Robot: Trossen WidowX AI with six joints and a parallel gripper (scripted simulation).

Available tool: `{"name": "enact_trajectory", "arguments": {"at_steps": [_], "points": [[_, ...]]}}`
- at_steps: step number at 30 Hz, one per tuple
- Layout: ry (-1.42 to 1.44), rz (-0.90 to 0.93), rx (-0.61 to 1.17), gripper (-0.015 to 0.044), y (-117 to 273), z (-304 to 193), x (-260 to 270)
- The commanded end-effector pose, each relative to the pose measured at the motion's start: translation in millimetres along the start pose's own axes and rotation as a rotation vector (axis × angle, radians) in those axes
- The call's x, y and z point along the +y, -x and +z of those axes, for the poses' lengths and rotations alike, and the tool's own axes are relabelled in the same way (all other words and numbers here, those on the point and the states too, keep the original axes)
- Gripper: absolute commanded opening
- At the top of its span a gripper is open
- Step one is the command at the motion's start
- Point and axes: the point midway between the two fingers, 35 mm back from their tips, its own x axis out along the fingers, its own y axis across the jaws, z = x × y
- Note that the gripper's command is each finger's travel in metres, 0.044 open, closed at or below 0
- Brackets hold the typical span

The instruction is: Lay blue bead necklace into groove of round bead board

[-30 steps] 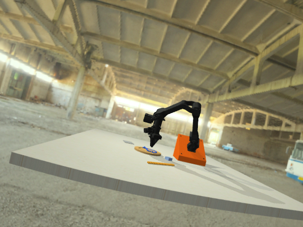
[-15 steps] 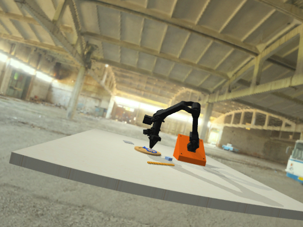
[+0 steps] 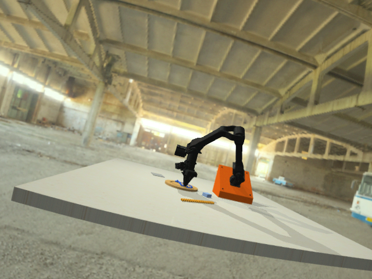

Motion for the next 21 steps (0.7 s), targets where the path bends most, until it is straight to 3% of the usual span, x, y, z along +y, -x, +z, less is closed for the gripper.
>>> {"name": "enact_trajectory", "arguments": {"at_steps": [1,3,8,21], "points": [[-0.008,0.006,0.008,0.012,-3.2,-2.5,0.1],[-0.008,0.006,0.008,0.012,-3.2,-2.5,0.1],[-0.002,0.001,0.003,0.0,-1.1,-0.8,-0.2],[-0.002,0.001,0.003,0.0,-1.1,-0.8,-0.2]]}}
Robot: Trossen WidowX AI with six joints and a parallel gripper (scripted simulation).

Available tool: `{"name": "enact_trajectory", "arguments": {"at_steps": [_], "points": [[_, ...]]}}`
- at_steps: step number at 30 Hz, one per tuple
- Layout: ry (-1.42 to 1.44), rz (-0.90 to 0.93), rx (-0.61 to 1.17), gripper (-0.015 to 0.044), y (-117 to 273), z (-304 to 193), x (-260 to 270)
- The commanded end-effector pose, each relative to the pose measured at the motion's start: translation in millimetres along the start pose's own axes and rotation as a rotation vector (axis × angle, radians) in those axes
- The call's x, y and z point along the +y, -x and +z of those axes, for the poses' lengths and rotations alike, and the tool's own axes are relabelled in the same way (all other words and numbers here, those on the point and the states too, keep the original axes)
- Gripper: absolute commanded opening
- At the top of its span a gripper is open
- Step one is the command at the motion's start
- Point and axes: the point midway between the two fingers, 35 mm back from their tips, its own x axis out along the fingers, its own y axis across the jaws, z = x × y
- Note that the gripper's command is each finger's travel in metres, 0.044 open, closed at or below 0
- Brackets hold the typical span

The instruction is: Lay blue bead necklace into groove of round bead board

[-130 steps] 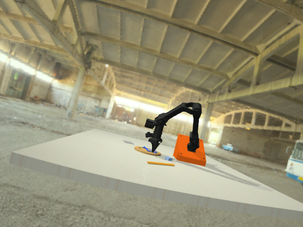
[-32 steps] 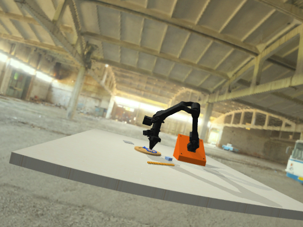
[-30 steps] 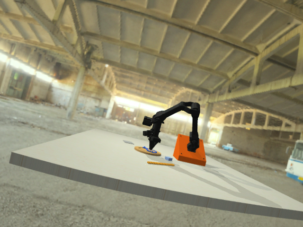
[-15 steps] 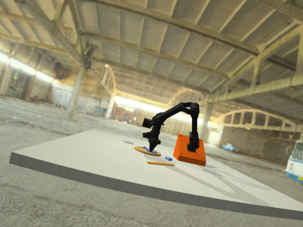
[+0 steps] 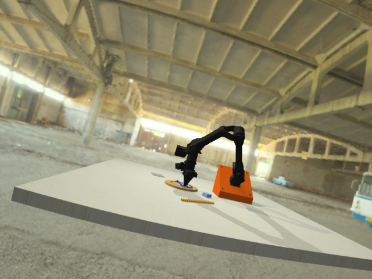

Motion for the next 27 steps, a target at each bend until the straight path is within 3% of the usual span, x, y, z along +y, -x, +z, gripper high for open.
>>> {"name": "enact_trajectory", "arguments": {"at_steps": [1,27], "points": [[0.001,0.0,-0.001,0.0,0.2,0.2,0.1],[-0.006,0.005,0.004,0.0,6.1,4.8,18.7]]}}
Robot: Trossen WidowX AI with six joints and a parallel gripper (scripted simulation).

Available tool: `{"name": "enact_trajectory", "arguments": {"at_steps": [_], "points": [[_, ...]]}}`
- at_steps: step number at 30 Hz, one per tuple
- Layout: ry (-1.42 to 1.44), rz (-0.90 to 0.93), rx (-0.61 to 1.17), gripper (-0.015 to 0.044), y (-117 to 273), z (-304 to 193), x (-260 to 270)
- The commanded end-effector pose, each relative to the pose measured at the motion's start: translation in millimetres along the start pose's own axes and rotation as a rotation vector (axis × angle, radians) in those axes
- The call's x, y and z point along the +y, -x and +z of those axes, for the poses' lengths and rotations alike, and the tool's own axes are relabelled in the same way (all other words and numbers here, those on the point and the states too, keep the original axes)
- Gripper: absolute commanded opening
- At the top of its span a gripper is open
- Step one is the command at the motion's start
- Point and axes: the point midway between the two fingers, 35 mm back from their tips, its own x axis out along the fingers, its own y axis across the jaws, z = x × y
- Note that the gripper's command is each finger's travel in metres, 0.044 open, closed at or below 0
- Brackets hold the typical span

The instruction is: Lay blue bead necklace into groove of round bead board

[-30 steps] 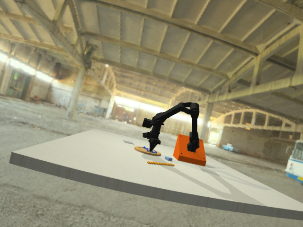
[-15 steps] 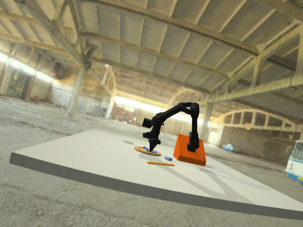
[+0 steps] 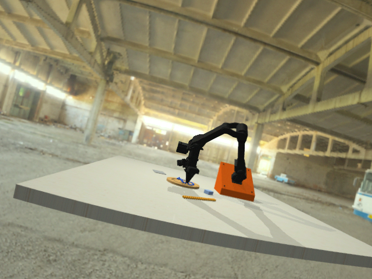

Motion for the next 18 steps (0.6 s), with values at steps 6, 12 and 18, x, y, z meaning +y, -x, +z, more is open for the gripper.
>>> {"name": "enact_trajectory", "arguments": {"at_steps": [6,12,18], "points": [[0.01,0.003,-0.005,0.0,1.2,4.5,10.6],[0.01,0.003,-0.005,0.0,-5.6,4.6,10.6],[0.007,-0.001,-0.01,0.0157,0.4,5.3,8.9]]}}
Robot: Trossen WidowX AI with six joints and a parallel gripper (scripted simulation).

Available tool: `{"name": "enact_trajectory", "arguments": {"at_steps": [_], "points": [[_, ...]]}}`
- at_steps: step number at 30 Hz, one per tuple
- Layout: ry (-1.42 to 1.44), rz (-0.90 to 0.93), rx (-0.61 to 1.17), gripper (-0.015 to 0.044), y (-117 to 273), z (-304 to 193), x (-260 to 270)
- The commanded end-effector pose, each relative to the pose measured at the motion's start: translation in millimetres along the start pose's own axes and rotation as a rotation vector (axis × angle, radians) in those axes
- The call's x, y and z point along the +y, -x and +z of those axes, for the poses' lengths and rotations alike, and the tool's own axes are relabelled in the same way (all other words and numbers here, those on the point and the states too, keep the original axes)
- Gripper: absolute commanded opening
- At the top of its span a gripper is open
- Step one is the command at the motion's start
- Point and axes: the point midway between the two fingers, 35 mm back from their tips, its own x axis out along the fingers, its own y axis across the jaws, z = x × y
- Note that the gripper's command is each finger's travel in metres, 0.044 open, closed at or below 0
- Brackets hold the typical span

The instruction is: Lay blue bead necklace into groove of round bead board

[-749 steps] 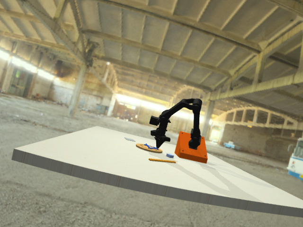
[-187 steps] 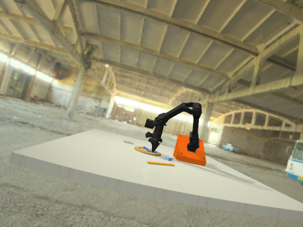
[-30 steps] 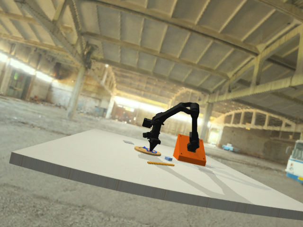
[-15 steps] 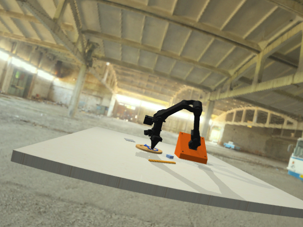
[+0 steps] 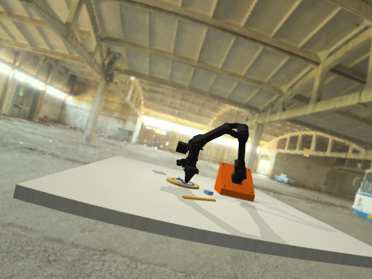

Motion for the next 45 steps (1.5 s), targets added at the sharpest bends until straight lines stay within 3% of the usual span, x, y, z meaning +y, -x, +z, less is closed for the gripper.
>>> {"name": "enact_trajectory", "arguments": {"at_steps": [1,11,44,45], "points": [[0.003,0.0,0.001,0.0184,-0.2,-0.1,0.3],[0.002,0.003,0.006,0.044,0.4,-1.0,0.3],[0.006,0.004,0.006,0.044,0.7,-1.0,0.3],[-0.012,0.004,0.006,0.0414,1.2,-0.9,0.2]]}}
